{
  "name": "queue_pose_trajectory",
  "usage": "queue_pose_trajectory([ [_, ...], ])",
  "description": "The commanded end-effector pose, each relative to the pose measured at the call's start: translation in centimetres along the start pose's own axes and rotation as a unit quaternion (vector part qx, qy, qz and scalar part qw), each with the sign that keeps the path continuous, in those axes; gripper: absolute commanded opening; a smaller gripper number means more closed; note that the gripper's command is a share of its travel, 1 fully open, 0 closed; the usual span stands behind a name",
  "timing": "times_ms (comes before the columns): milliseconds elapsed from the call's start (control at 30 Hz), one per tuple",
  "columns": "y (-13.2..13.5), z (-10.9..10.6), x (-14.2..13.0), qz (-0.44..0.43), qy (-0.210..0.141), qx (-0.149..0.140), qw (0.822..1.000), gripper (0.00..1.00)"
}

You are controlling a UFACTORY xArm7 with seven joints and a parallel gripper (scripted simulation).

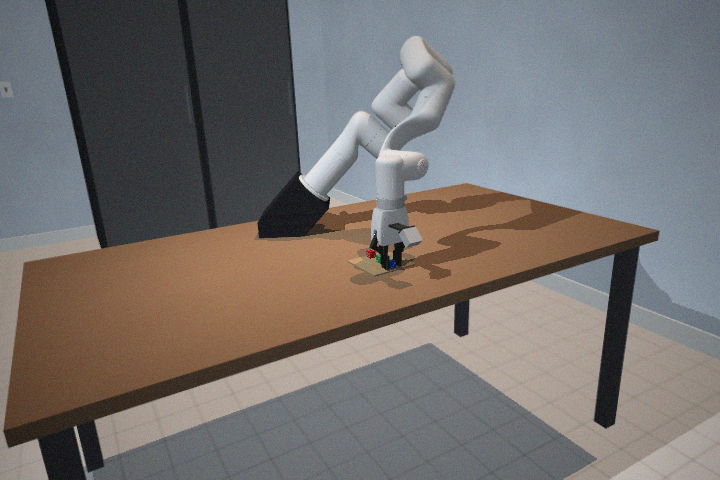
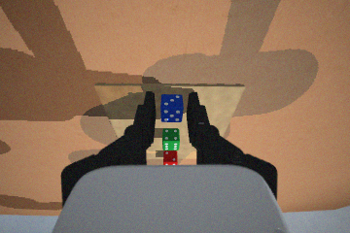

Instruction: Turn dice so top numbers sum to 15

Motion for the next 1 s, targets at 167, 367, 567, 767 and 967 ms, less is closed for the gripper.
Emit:
queue_pose_trajectory([
  [167, 0.1, -1.1, 0.1, 0.000, 0.002, -0.001, 1.000, 0.36],
  [367, 0.1, -3.9, 0.1, 0.000, 0.002, -0.001, 1.000, 0.36],
  [567, 0.1, -7.2, 0.1, 0.000, 0.002, -0.001, 1.000, 0.36],
  [767, 0.1, -8.6, 0.1, 0.000, 0.002, -0.001, 1.000, 0.36],
  [967, 0.1, -9.1, 0.1, 0.000, 0.002, -0.001, 1.000, 0.36],
])
Point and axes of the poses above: the point where the finger pads meet when closed, its own z axis out along the fingers, its own y axis across the jaws, x = y × z, the point moved 5 cm from there along -z, back along the fingers, and after that the axes turned 5 degrees about z, right-handed, at the moved point
